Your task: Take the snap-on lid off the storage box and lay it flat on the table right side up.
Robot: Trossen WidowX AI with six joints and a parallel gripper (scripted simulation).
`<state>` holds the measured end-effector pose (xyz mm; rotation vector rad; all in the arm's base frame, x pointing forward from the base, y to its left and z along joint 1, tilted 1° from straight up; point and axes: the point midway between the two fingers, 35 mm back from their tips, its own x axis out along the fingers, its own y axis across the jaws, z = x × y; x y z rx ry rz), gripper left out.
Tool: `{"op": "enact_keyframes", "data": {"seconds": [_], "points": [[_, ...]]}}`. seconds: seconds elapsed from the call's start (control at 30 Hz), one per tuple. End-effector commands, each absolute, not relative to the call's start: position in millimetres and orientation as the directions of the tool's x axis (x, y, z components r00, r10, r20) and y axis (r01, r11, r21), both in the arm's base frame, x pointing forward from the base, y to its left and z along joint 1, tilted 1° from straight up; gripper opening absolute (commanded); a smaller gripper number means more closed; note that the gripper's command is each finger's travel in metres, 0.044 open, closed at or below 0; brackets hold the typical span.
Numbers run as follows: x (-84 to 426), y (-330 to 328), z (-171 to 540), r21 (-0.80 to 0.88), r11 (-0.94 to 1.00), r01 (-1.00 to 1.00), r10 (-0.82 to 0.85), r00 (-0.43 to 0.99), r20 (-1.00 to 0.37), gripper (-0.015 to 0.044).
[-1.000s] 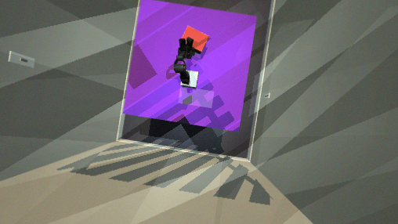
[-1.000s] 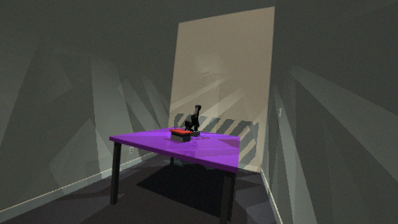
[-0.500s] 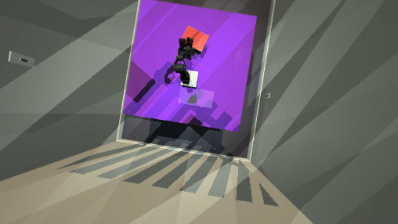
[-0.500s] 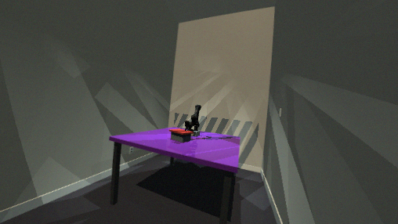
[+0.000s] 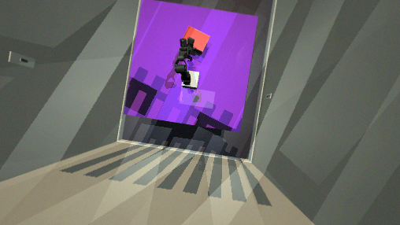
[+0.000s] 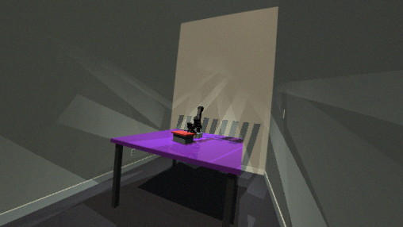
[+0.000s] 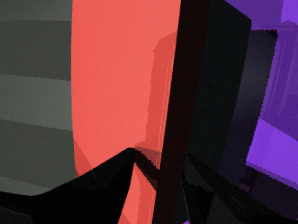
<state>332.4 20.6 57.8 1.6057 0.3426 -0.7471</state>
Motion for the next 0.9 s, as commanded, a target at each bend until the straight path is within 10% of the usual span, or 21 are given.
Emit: {"op": "enact_keyframes", "data": {"seconds": [0.0,0.87], "points": [[332.4,20.6,61.0,0.772,-0.187,0.607,-0.194,0.748,-0.635,0.0],[331.0,20.3,66.2,0.772,-0.187,0.607,-0.194,0.748,-0.635,0.0]]}}
